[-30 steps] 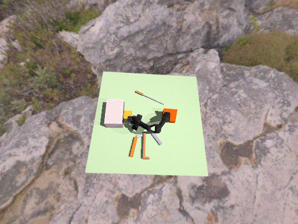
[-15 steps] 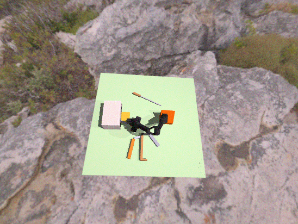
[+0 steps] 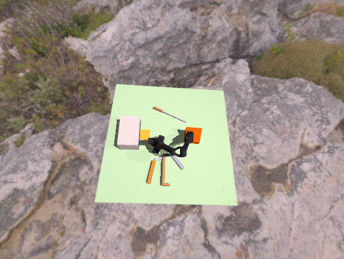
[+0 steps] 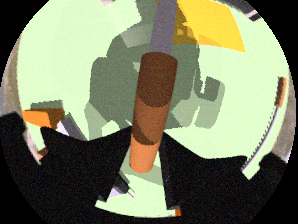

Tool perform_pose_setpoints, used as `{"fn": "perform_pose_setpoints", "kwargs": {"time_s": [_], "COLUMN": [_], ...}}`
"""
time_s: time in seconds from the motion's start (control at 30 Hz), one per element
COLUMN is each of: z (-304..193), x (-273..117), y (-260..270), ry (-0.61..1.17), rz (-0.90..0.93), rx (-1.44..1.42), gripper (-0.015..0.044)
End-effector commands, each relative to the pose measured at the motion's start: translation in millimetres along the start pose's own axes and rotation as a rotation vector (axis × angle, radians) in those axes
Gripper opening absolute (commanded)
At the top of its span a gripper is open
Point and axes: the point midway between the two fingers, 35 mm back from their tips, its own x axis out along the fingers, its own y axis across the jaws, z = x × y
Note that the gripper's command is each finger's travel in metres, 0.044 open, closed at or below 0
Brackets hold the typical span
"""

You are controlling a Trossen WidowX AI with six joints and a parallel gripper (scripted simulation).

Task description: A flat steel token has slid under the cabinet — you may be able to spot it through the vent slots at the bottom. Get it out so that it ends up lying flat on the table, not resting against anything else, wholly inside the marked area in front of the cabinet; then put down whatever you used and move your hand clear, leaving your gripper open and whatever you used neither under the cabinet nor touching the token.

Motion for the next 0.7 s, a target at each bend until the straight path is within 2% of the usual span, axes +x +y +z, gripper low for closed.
{"fn": "perform_pose_setpoints", "kwargs": {"time_s": [0.0,0.67], "z": [-7.4,-32.0], "x": [0.8,0.9], "y": [-0.5,0.9], "ry": [0.003,0.004], "rz": [-0.001,-0.001], "rx": [0.006,0.007], "gripper": [0.0,0.0]}}
